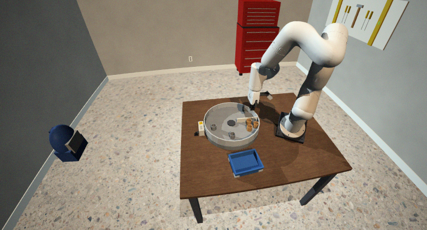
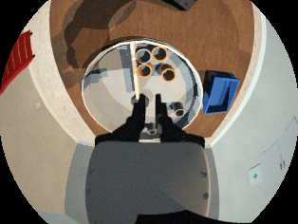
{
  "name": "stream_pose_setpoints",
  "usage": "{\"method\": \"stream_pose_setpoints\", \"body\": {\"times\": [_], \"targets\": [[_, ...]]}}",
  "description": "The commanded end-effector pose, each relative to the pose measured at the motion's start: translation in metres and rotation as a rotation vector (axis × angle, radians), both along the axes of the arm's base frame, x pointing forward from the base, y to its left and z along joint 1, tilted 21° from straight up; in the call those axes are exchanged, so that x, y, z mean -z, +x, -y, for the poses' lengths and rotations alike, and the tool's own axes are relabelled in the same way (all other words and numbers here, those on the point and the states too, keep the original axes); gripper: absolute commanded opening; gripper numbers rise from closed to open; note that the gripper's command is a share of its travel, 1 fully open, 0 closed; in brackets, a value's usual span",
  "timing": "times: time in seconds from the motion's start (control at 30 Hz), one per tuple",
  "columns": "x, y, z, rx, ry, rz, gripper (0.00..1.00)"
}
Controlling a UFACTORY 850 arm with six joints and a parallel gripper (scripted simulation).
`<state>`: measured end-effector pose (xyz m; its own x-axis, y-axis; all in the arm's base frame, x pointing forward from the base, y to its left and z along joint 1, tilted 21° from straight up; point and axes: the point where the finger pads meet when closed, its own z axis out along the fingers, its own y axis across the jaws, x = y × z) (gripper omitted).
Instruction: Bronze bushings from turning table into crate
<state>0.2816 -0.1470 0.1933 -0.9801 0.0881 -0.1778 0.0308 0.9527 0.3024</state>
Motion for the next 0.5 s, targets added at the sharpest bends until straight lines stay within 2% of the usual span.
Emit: {"method": "stream_pose_setpoints", "body": {"times": [0.0,0.47], "targets": [[-0.0004,0.0005,0.0005,0.000,-0.001,0.001,0.15],[-0.0004,0.0005,0.0005,0.000,-0.001,0.001,0.15]]}}
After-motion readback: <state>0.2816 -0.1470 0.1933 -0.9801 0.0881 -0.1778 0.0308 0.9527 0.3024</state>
